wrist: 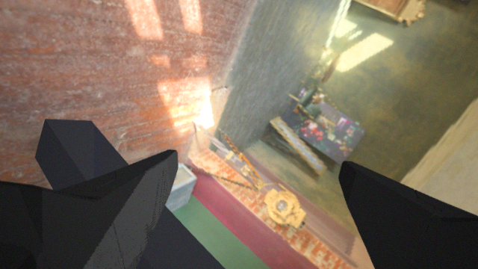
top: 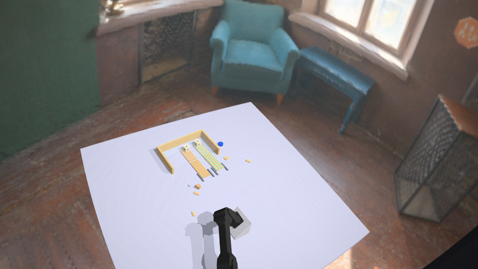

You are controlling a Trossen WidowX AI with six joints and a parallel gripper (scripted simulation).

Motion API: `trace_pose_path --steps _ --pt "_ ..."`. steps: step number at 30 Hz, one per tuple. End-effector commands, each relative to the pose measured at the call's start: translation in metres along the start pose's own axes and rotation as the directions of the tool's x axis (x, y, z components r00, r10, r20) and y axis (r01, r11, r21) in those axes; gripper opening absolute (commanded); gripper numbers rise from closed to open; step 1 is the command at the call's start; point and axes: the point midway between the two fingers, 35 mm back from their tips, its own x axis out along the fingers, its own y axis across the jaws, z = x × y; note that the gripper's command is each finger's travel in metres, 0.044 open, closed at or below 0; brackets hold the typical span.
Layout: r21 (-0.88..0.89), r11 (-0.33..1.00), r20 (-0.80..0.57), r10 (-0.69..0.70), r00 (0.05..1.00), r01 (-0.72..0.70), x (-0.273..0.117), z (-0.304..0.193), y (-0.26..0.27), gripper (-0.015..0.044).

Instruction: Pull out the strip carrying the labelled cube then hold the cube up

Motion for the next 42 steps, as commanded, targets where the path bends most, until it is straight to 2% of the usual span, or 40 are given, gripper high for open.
trace_pose_path --steps 1,9,17,23,30,36,42 --pt "0.000 1.000 -0.008 0.000 1.000 0.000 -0.002 -0.002 0.000 0.0400" --pt "0.000 1.000 -0.334 0.024 0.942 -0.025 -0.080 -0.097 0.002 0.0400" --pt "0.023 0.998 -0.651 0.056 0.757 -0.055 -0.194 -0.179 0.007 0.0400" --pt "0.055 0.997 -0.830 0.072 0.552 -0.048 -0.293 -0.218 0.006 0.0400" --pt "0.087 0.996 -0.958 0.083 0.274 0.002 -0.413 -0.236 0.002 0.0400" --pt "0.117 0.993 -0.993 0.116 0.012 0.034 -0.520 -0.229 0.005 0.0400" --pt "0.121 0.990 -0.963 0.135 -0.232 0.072 -0.616 -0.202 0.006 0.0400"
